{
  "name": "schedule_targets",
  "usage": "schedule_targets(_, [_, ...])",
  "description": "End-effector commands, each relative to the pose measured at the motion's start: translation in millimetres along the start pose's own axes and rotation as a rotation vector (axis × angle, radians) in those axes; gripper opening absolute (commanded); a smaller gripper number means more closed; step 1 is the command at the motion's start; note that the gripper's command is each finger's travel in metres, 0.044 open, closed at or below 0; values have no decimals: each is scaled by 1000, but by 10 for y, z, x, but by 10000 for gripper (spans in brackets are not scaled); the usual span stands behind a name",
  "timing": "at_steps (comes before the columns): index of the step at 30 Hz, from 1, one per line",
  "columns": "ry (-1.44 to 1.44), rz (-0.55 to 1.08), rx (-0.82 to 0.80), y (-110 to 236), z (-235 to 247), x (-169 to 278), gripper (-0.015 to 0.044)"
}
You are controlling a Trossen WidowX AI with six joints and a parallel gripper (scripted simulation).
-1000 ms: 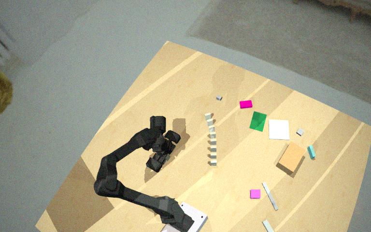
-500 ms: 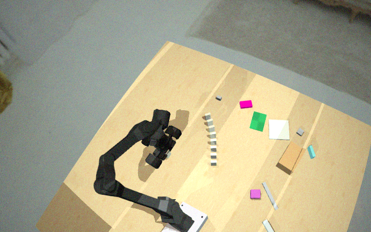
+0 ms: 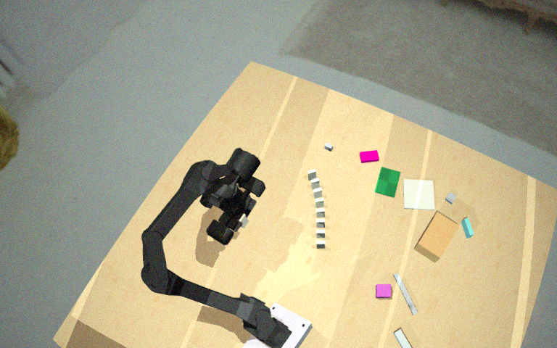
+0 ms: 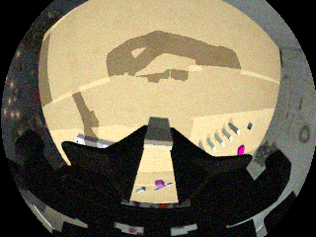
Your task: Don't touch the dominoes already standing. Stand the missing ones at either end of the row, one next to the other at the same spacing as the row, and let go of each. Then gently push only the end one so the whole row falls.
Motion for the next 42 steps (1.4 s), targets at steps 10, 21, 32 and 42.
schedule_targets(10, [-786,25,11,50,-354,1630,107])
schedule_targets(21, [-1042,2,5,48,-239,2170,107])
schedule_targets(32, [-1043,11,11,-408,-306,2215,107])
schedule_targets(42, [-1042,6,11,-930,-300,2203,107])
Point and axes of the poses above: the point midway between the two fingers, 35 mm back from their tips, its own y axis back along the fingers, its own z axis across the jaws, x = y × z, the point moved 3 cm from there along y, back along the fingers, and after that the axes turned 7 degrees about y, right-handed, at the moved point
